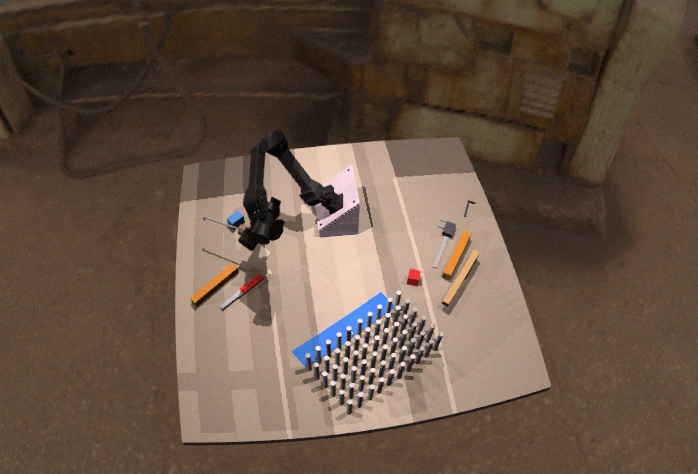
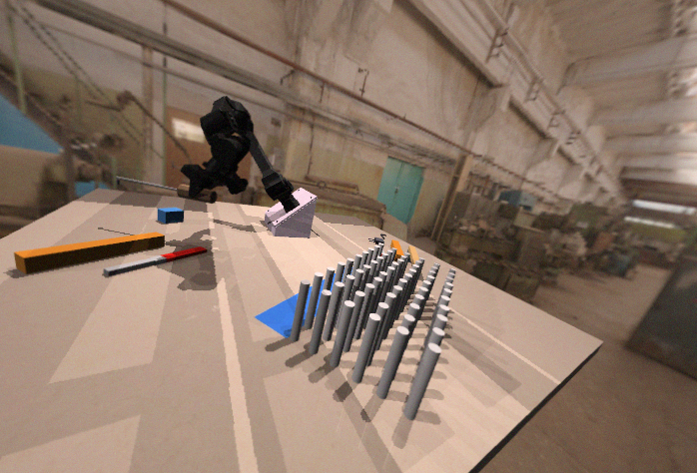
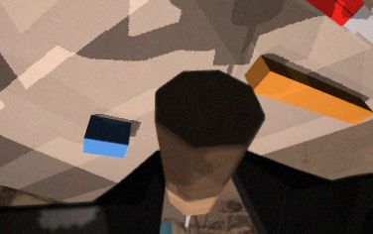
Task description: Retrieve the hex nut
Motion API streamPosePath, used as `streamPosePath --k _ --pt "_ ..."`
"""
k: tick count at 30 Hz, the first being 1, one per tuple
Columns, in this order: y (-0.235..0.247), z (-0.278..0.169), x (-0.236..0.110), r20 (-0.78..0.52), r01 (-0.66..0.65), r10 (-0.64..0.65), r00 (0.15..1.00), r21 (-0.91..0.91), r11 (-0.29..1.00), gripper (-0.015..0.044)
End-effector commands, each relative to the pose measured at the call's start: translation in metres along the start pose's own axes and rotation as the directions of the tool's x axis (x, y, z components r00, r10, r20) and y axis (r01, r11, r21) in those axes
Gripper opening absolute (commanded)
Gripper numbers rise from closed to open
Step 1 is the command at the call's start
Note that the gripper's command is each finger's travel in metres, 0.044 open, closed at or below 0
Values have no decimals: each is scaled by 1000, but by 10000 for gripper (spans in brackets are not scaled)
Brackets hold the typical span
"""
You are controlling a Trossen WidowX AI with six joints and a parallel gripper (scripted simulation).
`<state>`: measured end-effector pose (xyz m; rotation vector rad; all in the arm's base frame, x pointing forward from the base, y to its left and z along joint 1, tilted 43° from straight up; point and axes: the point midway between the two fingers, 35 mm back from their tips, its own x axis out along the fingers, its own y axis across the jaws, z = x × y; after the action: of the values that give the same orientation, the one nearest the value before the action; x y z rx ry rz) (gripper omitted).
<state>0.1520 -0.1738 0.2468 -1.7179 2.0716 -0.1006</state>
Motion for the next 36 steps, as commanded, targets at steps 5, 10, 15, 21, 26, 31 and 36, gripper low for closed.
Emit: streamPosePath --k 5,10,15,21,26,31,36 --pt "1 6 4 6 -6 6 1000 -9 1000 0" --pt "0 8 6 8 -8 8 1000 -9 1000 0" --pt "0 10 7 10 -10 10 1000 -9 1000 0" --pt "0 12 10 13 -12 13 1000 -8 1000 0" --pt "-1 15 11 15 -14 14 1000 -7 1000 0" --pt "-1 16 13 17 -16 16 1000 -7 1000 0" --pt "-1 18 15 19 -17 17 1000 -7 1000 0"
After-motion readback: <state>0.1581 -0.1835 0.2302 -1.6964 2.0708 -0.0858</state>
